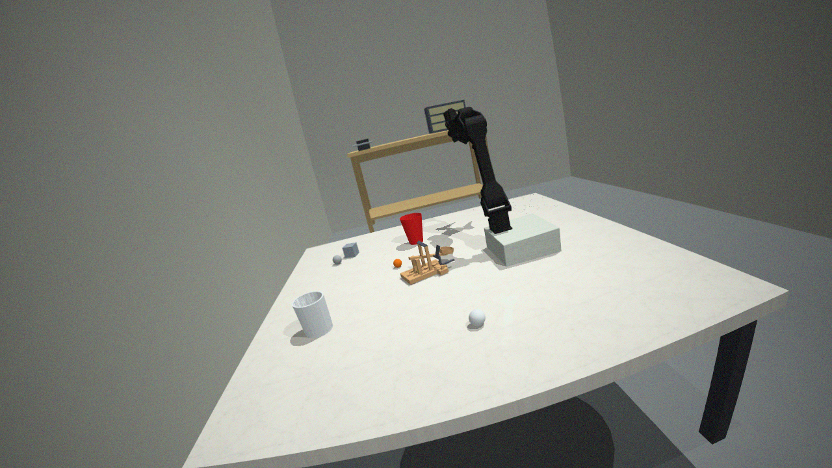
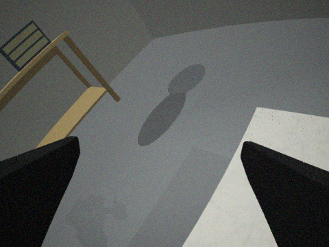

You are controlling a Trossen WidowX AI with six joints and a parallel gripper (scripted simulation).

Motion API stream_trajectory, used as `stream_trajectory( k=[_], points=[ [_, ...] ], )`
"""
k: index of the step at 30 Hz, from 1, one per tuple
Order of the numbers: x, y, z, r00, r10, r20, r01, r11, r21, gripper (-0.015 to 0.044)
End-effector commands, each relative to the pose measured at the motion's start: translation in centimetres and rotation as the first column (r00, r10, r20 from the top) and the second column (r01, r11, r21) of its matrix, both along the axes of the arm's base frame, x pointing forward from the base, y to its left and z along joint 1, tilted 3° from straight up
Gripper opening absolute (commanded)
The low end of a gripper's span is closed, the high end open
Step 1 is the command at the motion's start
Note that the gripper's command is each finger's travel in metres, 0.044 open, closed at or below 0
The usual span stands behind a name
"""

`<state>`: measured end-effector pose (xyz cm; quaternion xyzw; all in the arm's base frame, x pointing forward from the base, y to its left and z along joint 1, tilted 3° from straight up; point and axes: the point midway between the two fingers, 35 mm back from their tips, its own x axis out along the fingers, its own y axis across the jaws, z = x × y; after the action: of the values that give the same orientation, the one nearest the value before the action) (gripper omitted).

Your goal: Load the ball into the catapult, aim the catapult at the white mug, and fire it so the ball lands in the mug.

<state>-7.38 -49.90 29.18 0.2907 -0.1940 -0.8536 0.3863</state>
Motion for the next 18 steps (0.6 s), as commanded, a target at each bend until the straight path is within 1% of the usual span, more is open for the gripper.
stream_trajectory(
  k=[1,9,18],
  points=[
    [3.3,0.1,-0.8,0.995,0.097,-0.021,-0.096,0.994,0.060,0.0440],
    [11.2,0.9,-2.9,0.943,0.328,-0.059,-0.312,0.929,0.198,0.0440],
    [19.5,3.4,-4.8,0.815,0.573,-0.081,-0.519,0.785,0.338,0.0440]
  ],
)
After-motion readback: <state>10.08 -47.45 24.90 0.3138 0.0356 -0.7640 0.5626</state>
